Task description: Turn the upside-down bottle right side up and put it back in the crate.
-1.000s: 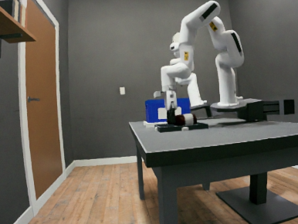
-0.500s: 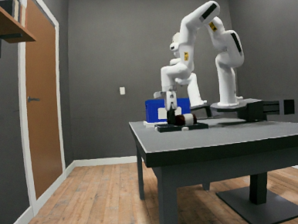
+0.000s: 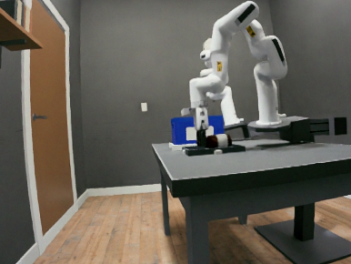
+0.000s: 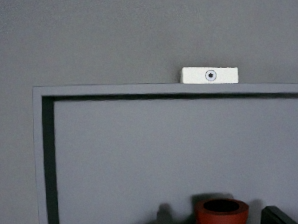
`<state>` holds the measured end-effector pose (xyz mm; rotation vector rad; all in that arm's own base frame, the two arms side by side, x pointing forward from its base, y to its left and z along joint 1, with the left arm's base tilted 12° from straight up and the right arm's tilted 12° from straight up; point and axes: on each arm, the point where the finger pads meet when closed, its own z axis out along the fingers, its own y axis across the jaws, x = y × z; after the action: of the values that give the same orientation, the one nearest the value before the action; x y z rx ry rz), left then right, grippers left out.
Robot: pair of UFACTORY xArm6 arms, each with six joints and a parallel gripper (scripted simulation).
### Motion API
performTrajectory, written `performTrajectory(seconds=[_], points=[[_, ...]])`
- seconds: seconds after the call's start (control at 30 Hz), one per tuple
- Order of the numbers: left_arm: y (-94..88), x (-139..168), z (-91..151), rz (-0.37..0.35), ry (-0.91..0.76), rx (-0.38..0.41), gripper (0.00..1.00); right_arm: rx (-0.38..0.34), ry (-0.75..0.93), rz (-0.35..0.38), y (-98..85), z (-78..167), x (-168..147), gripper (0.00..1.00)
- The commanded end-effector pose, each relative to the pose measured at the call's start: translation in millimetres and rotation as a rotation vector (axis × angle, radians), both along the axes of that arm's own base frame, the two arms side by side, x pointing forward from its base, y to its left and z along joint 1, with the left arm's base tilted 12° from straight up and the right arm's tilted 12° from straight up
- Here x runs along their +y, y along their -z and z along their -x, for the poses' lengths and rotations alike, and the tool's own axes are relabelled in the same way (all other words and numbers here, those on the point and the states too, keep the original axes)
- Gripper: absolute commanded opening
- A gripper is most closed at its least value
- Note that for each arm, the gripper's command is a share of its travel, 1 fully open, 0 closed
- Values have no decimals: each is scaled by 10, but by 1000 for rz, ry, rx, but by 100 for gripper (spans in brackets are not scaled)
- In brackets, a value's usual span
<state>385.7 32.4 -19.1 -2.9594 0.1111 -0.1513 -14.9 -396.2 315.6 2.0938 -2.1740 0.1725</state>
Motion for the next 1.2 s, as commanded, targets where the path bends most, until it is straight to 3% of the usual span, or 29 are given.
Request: performTrajectory(seconds=[0.0, 0.23, 1.17], points=[[-9, -1, -12, 0, 0, -3, 51, 0, 0, 4, -18, 1, -7, 100], [-9, -1, -12, 0, 0, -3, 36, 0, 0, 4, -18, 1, -7, 100], [-9, -1, -12, 0, 0, -3, 34, 0, 0, 4, -18, 1, -7, 100]])
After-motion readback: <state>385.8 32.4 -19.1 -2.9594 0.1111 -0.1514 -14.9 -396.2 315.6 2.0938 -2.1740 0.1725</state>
